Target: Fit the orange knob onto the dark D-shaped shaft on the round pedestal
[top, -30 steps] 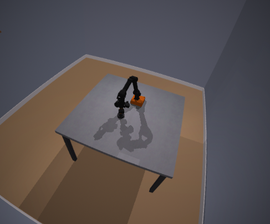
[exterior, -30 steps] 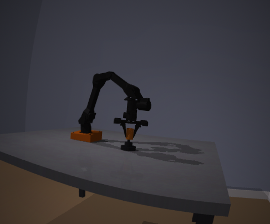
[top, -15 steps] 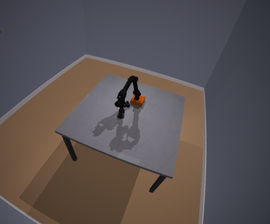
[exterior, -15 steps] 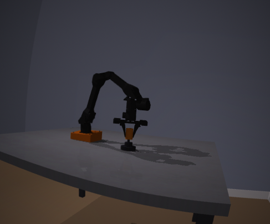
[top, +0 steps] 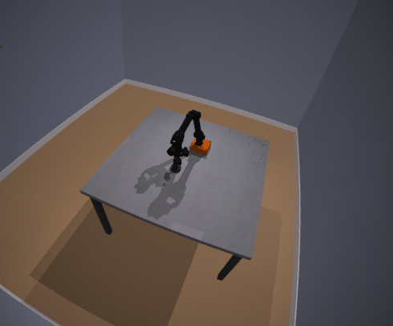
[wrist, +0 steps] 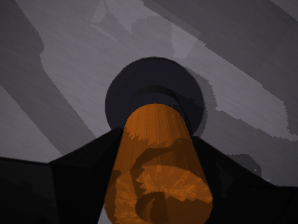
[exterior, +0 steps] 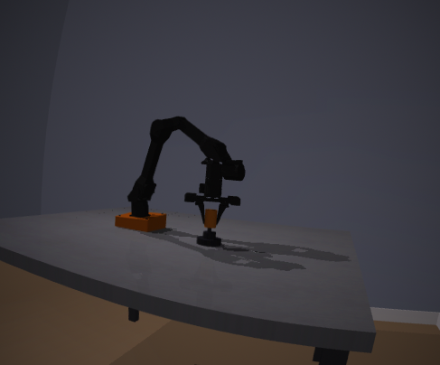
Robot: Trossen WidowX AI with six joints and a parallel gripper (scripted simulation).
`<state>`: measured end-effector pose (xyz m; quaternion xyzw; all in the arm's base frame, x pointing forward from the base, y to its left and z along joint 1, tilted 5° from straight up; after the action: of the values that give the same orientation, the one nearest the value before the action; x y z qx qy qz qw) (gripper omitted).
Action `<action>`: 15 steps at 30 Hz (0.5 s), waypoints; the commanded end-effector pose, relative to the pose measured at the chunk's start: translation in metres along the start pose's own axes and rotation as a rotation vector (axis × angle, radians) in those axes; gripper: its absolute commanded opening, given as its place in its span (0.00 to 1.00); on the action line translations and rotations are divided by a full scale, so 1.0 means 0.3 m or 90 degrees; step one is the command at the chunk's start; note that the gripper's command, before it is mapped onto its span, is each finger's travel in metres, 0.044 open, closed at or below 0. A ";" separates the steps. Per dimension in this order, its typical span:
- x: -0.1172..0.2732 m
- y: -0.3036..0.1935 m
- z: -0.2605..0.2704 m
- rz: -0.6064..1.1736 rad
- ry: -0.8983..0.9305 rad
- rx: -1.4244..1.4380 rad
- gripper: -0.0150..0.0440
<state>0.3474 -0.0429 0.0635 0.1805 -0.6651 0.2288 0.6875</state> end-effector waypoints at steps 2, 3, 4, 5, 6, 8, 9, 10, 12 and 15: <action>-0.001 -0.002 0.001 0.002 0.001 0.005 0.25; -0.001 -0.002 0.001 0.002 0.001 0.011 0.25; -0.002 -0.002 0.001 0.002 0.001 0.016 0.25; -0.002 -0.002 0.001 0.002 0.001 0.016 0.25; -0.002 -0.002 0.001 0.002 0.001 0.016 0.25; -0.002 -0.002 0.001 0.002 0.001 0.010 0.25; -0.002 -0.002 0.001 0.002 0.001 0.002 0.25; -0.003 -0.002 0.001 0.002 0.001 -0.007 0.25; -0.003 -0.002 0.001 0.002 0.001 -0.011 0.25; -0.003 -0.002 0.001 0.002 0.001 -0.011 0.25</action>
<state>0.3475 -0.0429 0.0629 0.1777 -0.6661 0.2261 0.6882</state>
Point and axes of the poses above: the point midway between the two fingers, 35 mm back from their tips, its own x axis back along the fingers, its own z axis across the jaws, y = z × x, the point moved 1 cm from there along x, back along the fingers, and after that the axes turned 4 degrees about x, right-handed, at the moved point
